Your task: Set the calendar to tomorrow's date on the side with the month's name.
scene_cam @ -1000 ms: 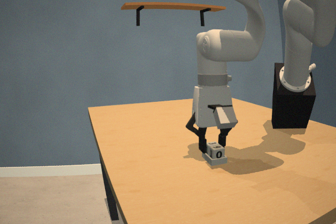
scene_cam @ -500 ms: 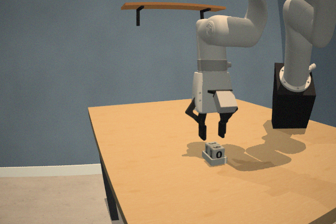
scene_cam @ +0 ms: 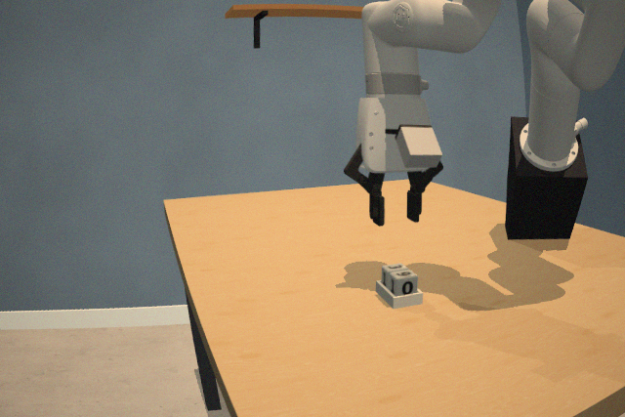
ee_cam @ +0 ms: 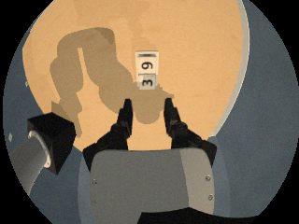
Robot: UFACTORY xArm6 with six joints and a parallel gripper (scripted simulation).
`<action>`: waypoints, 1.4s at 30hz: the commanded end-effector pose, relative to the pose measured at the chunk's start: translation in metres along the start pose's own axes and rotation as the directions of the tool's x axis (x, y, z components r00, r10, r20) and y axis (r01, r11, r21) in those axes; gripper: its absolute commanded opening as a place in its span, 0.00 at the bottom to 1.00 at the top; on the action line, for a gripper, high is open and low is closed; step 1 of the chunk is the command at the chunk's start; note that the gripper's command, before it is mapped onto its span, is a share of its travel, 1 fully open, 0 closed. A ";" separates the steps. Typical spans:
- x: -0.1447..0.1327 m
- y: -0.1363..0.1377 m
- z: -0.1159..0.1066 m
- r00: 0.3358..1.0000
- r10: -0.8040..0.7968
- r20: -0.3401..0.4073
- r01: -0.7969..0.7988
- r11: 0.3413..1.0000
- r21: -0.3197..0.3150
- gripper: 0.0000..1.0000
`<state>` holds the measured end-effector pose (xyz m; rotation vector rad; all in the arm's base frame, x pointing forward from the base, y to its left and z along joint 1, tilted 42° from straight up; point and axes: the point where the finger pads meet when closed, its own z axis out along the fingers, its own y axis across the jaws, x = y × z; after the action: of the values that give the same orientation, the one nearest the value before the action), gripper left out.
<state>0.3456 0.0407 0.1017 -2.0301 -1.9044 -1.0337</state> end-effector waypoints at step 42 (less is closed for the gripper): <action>0.001 0.001 -0.059 1.000 0.000 -0.002 0.000 1.000 0.003 1.00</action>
<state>0.3324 0.0199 0.1292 -2.0290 -1.9032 -1.0307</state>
